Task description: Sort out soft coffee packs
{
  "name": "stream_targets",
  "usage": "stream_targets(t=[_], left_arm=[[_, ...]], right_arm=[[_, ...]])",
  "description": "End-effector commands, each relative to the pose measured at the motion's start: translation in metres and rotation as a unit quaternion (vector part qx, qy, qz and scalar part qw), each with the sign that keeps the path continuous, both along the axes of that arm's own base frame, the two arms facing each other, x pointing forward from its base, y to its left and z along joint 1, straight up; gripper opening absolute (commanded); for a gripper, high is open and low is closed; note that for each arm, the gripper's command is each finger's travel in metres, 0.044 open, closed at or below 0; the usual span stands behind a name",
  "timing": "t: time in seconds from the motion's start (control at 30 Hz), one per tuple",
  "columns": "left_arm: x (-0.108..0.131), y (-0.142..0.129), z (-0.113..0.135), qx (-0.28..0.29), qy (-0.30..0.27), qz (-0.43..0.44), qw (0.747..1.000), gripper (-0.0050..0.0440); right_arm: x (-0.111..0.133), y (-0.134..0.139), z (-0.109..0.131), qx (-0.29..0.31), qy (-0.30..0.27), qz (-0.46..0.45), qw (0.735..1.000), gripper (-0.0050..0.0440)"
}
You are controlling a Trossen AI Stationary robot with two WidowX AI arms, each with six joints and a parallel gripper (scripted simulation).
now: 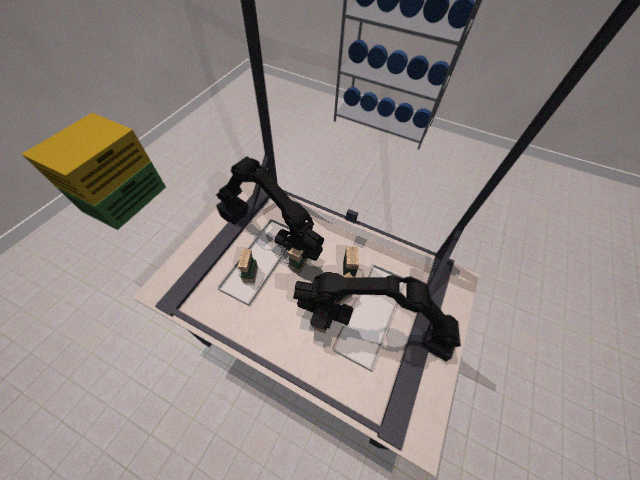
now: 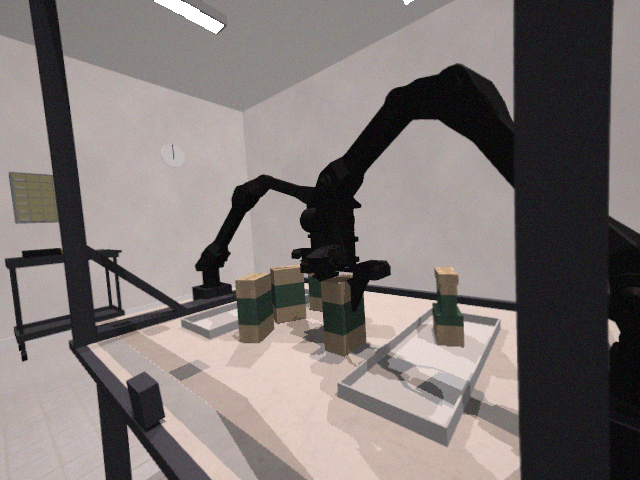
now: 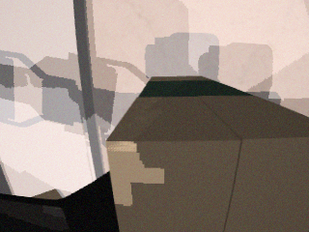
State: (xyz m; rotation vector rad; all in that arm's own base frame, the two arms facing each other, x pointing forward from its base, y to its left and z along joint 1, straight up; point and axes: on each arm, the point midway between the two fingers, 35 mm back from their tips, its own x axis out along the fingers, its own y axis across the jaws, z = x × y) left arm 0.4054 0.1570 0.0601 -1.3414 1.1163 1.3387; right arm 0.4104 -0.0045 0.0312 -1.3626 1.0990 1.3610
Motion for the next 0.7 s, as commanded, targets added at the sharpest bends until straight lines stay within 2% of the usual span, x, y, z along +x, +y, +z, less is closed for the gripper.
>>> stream_targets(t=[0.0,0.13,0.17,0.2,0.67], left_arm=[[0.0024,0.0012,0.0093,0.005,-0.012,-0.002,1.0,0.0105],[0.0024,0.0012,0.0093,0.005,-0.012,-0.002,1.0,0.0105],[0.0024,0.0012,0.0093,0.005,-0.012,-0.002,1.0,0.0355],[0.0024,0.0012,0.0093,0.005,-0.012,-0.002,1.0,0.0355],[0.0024,0.0012,0.0093,0.005,-0.012,-0.002,1.0,0.0355]], right_arm=[[0.0033,-0.0005,0.0079,-0.001,-0.012,-0.002,1.0,0.011],[0.0033,-0.0005,0.0079,-0.001,-0.012,-0.002,1.0,0.011],[0.0033,-0.0005,0.0079,-0.001,-0.012,-0.002,1.0,0.011],[0.0033,-0.0005,0.0079,-0.001,-0.012,-0.002,1.0,0.036],[0.0033,-0.0005,0.0079,-0.001,-0.012,-0.002,1.0,0.036]])
